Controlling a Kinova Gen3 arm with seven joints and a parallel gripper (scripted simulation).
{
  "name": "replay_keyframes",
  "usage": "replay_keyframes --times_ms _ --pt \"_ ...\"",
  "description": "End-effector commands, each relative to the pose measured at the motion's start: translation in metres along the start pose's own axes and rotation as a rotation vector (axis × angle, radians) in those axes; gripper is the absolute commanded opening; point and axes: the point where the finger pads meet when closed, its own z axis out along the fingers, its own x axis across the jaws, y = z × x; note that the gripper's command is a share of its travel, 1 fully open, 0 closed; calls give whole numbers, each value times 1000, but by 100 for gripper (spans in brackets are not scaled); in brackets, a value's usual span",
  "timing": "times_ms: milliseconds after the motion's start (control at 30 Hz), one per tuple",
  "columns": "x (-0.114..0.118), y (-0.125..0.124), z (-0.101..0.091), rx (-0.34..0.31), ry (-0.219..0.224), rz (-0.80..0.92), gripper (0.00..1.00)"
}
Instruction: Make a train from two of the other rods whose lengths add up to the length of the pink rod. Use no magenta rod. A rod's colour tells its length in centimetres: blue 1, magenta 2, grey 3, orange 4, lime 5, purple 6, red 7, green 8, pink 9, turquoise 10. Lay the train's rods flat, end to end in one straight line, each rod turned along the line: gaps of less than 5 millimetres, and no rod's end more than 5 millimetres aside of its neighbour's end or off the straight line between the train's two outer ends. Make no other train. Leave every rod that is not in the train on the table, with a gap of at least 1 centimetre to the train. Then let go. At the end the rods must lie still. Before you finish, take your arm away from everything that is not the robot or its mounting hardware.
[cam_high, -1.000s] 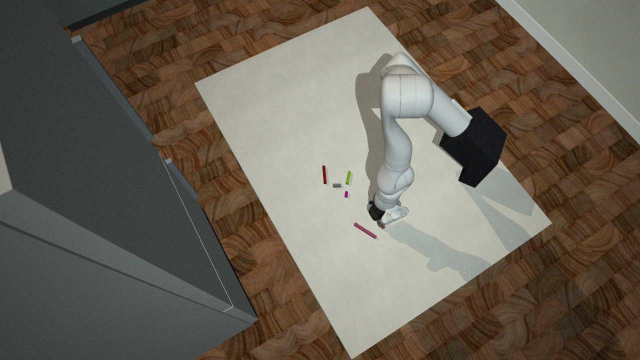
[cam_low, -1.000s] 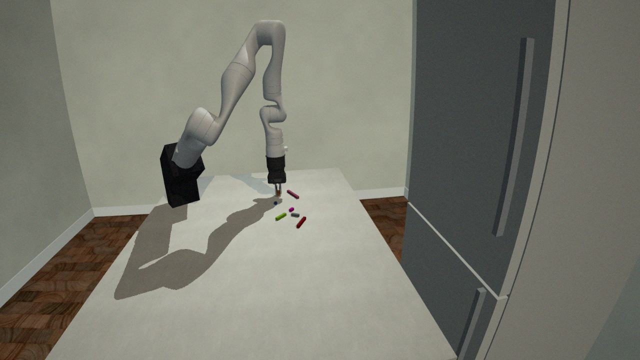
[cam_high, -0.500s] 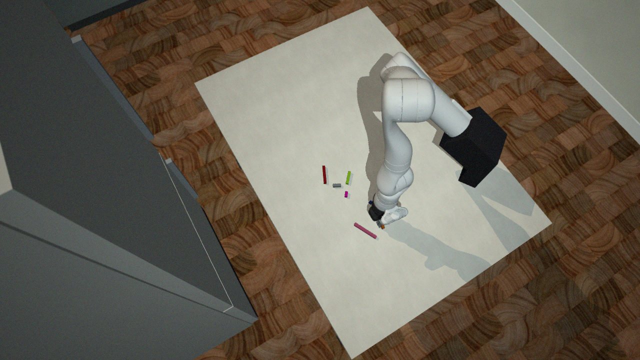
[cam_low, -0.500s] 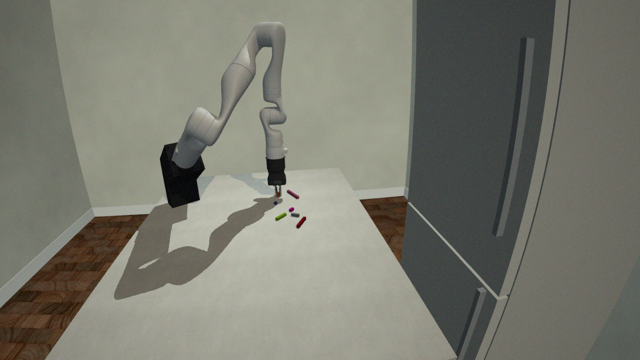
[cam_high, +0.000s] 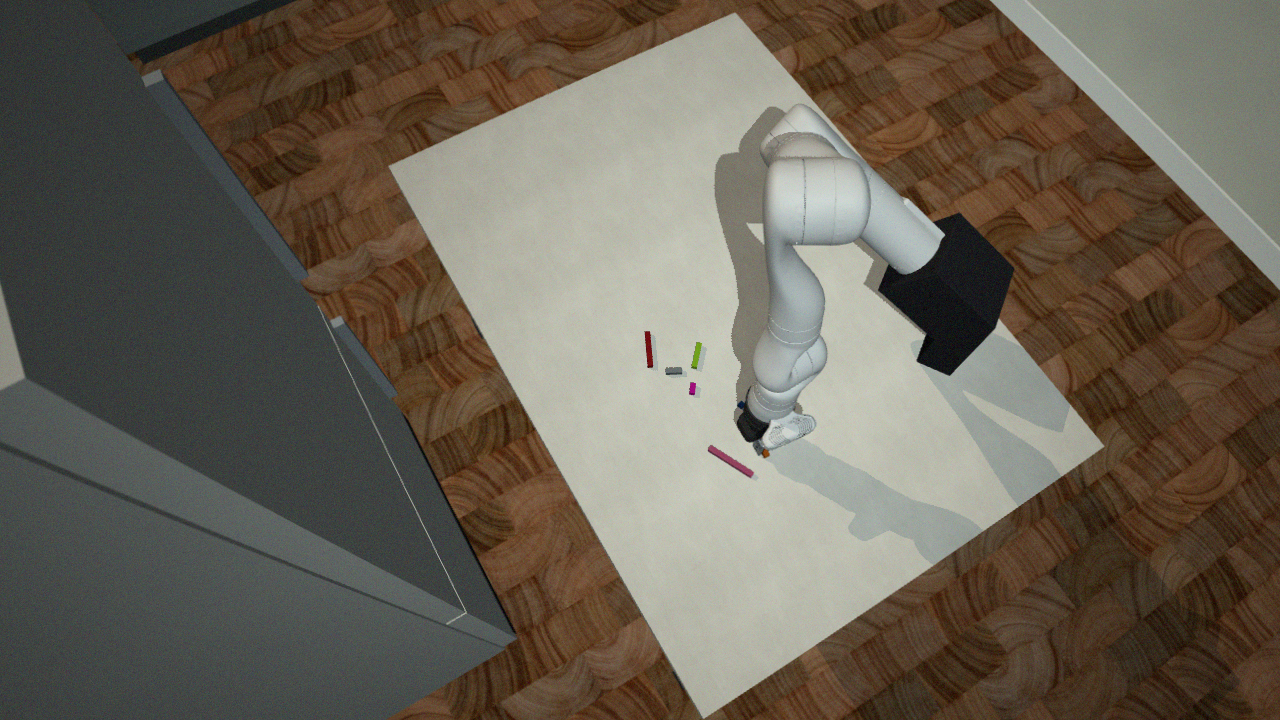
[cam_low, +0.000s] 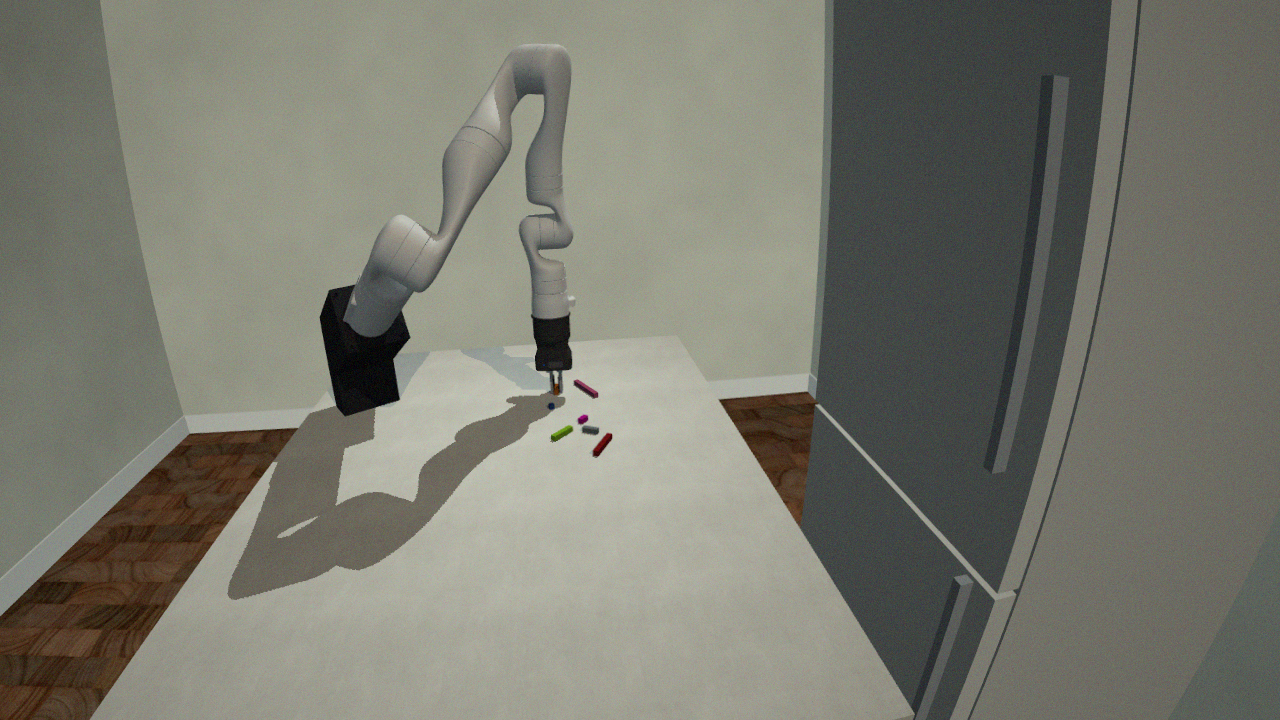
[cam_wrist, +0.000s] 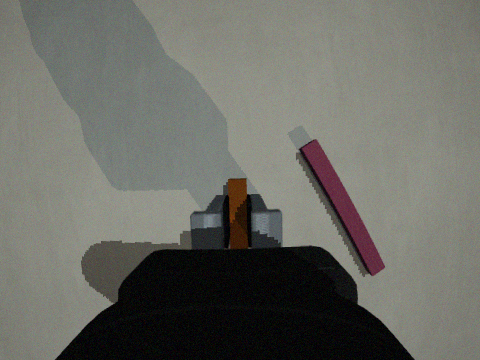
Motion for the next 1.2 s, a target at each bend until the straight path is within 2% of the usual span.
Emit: replay_keyframes --times_ms 0,533,567,633,667,800,833,900,933,1000,1033,1167 --pt "0 -1 -1 1 1 0 24" --pt "0 -1 -1 1 1 0 24" --pt "0 -1 -1 1 1 0 30" --pt "0 -1 -1 1 1 0 30" --pt "0 -1 -1 1 1 0 36" --pt "0 -1 -1 1 1 0 36" --pt "0 -1 -1 1 1 0 42" --pt "0 -1 -1 1 1 0 42" --pt "0 -1 -1 1 1 0 48" --pt "0 -1 -1 1 1 0 48" --pt "0 -1 -1 1 1 0 54" --pt "0 -1 -1 1 1 0 54"
